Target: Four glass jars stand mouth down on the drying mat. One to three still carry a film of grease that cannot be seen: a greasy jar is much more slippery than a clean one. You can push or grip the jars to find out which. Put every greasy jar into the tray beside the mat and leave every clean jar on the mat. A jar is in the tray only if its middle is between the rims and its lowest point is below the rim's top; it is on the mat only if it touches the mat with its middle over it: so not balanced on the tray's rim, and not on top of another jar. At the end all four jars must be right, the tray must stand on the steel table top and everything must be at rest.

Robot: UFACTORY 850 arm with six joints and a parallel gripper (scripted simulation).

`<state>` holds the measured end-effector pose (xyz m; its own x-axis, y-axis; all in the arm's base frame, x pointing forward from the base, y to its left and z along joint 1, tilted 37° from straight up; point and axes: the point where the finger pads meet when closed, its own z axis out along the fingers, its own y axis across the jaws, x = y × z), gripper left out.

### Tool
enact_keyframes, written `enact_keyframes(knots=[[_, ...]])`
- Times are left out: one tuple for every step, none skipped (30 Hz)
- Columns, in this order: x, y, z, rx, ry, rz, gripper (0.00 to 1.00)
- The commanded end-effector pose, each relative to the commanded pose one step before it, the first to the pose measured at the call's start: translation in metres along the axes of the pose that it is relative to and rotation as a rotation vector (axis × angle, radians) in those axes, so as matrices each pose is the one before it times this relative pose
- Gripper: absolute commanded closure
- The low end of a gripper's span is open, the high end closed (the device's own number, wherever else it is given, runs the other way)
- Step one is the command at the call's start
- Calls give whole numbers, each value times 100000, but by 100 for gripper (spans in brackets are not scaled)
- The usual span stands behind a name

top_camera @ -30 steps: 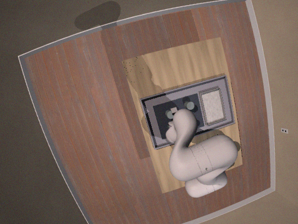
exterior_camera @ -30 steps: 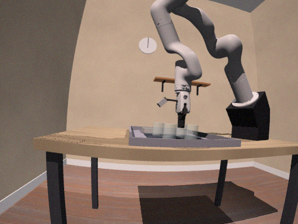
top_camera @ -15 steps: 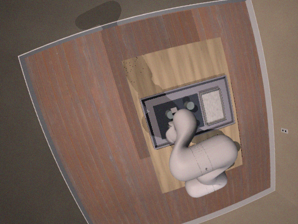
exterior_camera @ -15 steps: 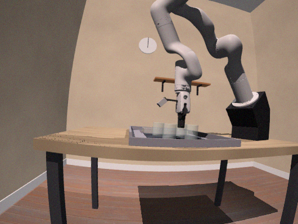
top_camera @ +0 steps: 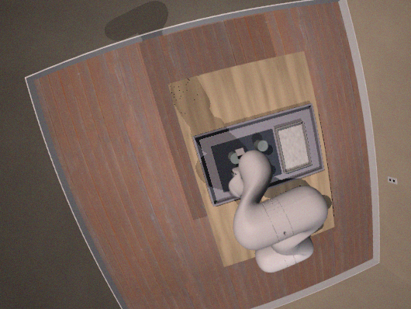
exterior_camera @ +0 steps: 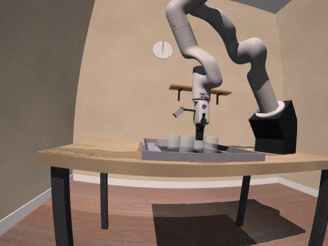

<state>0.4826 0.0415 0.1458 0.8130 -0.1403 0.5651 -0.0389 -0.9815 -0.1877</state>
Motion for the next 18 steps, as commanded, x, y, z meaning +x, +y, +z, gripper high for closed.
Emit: enact_keyframes(knots=[[30,-5,-17,11,66,-5,100],[0,0,0,0,0,0,100],[0,0,0,0,0,0,100],[0,0,0,0,0,0,100],[0,0,0,0,0,0,100],[0,0,0,0,0,0,100],[0,0,0,0,0,0,100],[0,0,0,0,0,0,100],[0,0,0,0,0,0,100],[0,0,0,0,0,0,100],[0,0,-764,0,0,0,100],[0,0,-764,0,0,0,100],[0,0,-764,0,0,0,100],[0,0,-764,0,0,0,100],[0,0,-764,0,0,0,100],[0,0,-764,0,0,0,100],[0,0,-764,0,0,0,100],[0,0,-764,0,0,0,100]])
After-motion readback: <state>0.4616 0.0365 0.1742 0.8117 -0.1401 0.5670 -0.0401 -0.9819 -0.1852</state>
